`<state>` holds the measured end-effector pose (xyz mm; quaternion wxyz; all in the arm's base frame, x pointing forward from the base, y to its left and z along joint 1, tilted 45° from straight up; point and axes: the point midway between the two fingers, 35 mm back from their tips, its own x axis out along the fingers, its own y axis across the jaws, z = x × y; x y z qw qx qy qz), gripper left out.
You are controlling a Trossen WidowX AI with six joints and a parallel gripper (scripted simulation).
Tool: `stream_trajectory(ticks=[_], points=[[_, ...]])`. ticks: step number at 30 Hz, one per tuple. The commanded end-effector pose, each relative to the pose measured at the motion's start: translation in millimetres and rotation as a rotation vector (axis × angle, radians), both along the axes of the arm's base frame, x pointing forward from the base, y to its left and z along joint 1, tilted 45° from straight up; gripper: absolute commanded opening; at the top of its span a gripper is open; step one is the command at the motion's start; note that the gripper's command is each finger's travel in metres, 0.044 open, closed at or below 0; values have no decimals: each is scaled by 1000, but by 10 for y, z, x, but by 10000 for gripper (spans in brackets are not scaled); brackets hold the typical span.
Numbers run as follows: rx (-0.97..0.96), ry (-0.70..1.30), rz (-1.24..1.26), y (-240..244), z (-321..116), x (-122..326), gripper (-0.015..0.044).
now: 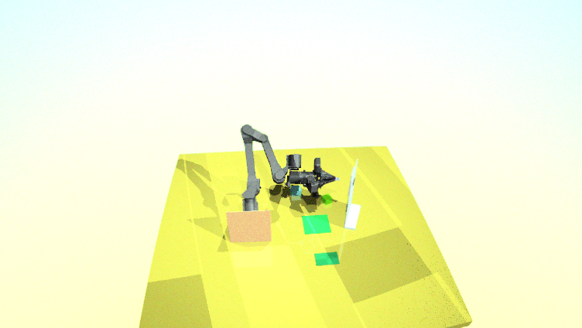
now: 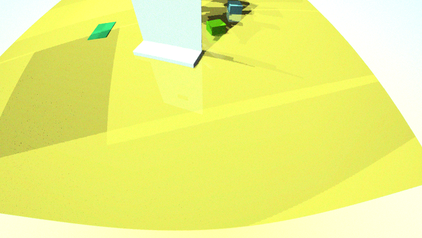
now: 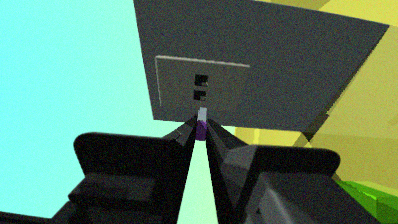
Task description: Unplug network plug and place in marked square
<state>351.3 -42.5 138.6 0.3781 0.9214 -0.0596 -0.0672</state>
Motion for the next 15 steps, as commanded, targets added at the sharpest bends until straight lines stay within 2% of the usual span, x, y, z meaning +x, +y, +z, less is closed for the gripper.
stream_trajectory(ticks=[1,15], points=[[-1,-2,5,-37,48,-13,0],[0,0,2,-261,255,-146,0]])
